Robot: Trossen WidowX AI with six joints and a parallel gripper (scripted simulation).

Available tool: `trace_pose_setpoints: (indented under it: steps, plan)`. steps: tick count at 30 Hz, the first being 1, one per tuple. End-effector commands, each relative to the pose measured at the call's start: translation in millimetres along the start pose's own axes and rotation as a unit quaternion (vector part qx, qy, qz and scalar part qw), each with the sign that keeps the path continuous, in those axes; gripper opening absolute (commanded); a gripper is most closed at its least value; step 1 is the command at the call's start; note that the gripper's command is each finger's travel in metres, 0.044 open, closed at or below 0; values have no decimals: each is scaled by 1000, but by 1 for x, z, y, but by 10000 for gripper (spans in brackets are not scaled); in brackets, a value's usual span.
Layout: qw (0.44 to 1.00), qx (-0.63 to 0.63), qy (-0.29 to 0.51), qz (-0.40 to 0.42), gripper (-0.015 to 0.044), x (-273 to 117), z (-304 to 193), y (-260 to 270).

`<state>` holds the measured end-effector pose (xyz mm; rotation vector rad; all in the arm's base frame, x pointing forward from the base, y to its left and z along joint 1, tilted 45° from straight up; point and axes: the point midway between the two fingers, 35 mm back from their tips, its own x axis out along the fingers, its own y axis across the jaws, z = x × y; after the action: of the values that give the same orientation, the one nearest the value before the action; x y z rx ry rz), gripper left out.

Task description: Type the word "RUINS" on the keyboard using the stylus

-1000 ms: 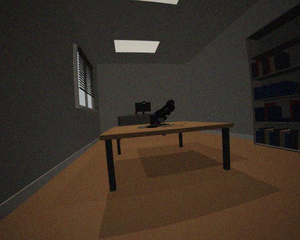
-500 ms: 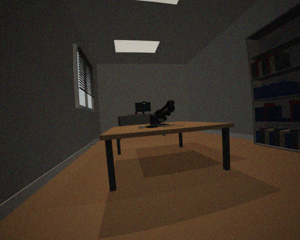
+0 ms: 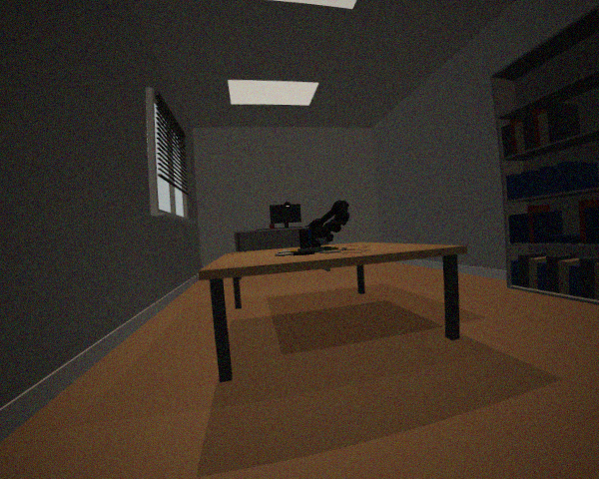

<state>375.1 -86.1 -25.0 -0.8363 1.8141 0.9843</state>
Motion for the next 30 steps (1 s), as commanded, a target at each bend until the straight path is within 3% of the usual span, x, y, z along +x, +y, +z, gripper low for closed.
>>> trace_pose_setpoints:
  steps: [1,30]
  plan:
    - [1000,2,-1,0,81,1,3,0]
    - [1000,2,-2,0,81,6,12,0]
